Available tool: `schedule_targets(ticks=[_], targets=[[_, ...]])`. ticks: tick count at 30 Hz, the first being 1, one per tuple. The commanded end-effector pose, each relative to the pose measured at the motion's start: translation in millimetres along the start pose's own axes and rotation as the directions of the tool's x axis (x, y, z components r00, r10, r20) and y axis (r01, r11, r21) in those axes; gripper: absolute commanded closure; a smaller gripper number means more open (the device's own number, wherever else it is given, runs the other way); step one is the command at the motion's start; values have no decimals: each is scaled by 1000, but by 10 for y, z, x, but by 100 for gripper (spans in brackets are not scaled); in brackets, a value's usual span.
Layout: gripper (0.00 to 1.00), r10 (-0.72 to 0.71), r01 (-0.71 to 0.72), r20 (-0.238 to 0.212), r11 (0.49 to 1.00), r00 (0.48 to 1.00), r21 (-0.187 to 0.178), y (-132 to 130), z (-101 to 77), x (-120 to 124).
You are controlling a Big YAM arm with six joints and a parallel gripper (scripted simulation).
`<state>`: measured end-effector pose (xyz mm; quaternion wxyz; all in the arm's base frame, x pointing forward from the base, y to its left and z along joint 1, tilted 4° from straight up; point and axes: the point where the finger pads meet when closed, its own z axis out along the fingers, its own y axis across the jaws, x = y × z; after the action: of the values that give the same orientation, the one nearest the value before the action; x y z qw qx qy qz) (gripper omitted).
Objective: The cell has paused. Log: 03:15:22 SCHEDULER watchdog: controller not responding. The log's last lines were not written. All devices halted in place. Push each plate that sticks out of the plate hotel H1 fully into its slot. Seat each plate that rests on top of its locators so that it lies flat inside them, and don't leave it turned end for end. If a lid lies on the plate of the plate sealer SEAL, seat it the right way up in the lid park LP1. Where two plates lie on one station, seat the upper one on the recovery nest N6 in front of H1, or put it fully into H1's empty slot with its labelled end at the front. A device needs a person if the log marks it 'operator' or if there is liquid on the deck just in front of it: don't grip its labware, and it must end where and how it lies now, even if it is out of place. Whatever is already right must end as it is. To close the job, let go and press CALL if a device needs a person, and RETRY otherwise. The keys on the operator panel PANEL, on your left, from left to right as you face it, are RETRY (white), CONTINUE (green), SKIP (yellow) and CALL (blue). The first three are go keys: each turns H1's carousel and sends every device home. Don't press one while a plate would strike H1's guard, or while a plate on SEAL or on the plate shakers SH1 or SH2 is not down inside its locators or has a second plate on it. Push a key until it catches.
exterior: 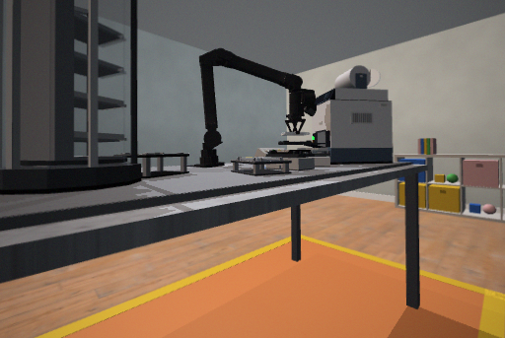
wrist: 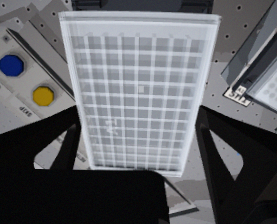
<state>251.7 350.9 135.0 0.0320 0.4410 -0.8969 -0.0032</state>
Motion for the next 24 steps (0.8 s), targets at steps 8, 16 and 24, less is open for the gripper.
schedule_targets(ticks=[8, 16, 24], targets=[[18, -6, 6, 17, 1000, 1000, 0, 19, -33, 17], [18, -2, 2, 29, 1000, 1000, -1, 9, -100, -74], [18, -2, 2, 29, 1000, 1000, -1, 7, -100, -74]])
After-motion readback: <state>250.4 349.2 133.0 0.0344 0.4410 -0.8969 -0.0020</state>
